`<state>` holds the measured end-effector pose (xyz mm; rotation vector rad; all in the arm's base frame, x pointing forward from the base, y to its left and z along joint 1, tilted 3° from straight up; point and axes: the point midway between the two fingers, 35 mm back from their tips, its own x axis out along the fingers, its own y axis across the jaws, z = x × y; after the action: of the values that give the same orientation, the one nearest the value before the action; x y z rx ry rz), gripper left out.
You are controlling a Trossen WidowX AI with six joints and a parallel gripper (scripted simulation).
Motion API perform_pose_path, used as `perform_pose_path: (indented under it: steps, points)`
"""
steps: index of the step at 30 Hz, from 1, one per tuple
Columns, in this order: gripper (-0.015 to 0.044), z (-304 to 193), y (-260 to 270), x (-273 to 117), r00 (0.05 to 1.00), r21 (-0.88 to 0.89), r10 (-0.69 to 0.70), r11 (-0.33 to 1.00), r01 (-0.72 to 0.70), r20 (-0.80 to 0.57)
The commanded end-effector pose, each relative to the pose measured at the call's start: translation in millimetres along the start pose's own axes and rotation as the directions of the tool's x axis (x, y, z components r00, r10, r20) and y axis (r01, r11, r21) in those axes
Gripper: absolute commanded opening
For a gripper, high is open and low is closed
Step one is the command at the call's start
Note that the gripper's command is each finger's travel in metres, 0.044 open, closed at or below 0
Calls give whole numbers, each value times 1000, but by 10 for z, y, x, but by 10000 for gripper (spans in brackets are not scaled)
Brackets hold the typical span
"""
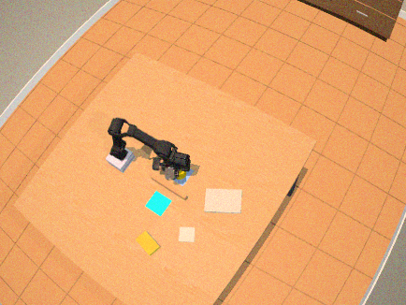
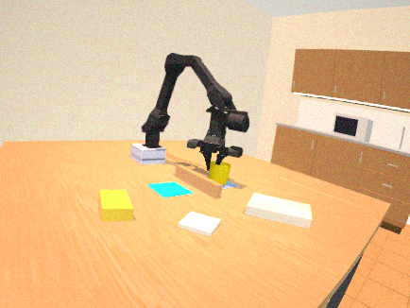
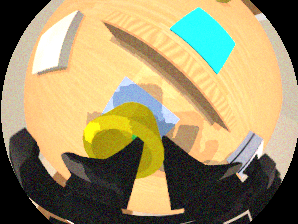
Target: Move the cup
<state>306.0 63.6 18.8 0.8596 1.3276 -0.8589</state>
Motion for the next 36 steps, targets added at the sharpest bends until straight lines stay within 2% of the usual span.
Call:
perform_pose_path:
  steps: [1, 11, 16, 30, 36]
  points:
    - [73, 0, 1, -1, 1000, 0, 0, 1000, 0, 0]
    - [0, 0, 1, -1, 1000, 0, 0, 1000, 0, 0]
    - [0, 2, 12, -91, 1000, 0, 0, 1000, 0, 1]
    - [0, -9, -2, -654, 1000, -2, -5, 1000, 5, 3]
    - [0, -19, -14, -636, 1000, -4, -4, 1000, 4, -2]
